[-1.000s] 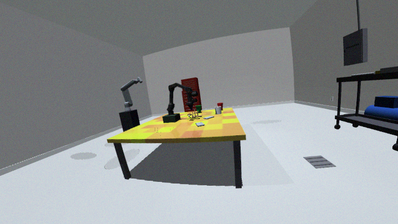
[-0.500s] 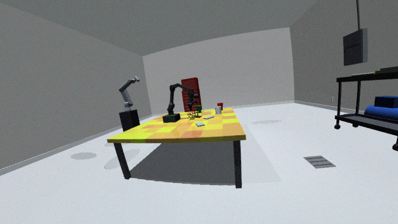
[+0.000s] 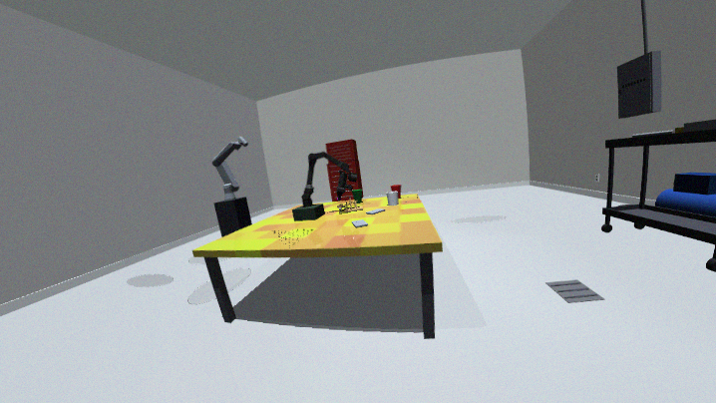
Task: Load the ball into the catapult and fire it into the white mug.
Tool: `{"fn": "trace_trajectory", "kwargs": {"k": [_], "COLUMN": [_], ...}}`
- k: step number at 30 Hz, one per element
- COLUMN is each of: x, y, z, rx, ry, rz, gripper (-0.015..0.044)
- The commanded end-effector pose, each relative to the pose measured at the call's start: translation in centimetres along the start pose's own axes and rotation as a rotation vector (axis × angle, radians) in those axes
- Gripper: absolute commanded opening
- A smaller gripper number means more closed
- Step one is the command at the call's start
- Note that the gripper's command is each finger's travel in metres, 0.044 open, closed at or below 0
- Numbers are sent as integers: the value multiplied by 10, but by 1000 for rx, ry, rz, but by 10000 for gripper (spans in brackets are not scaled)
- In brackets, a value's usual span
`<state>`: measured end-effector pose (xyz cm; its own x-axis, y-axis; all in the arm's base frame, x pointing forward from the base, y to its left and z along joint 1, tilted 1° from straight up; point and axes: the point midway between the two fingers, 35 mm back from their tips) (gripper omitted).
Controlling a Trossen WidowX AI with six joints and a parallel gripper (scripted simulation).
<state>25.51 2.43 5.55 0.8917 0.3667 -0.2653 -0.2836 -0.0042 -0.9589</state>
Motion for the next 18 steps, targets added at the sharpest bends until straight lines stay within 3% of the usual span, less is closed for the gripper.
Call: {"fn": "trace_trajectory", "kwargs": {"k": [1,18], "x": [-2,5], "y": [3,25], "z": [5,3], "rx": [-4,-4], "ry": [-7,-7], "rz": [25,25], "gripper": [0,0]}}
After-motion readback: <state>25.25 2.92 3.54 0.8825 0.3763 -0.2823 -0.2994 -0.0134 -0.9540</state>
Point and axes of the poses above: the point midway between the two fingers, 35 mm back from their tips, its own y axis out along the fingers, its own z axis across the jaws, x = y × z, and after that the axes turned 15 degrees about -y, right-handed
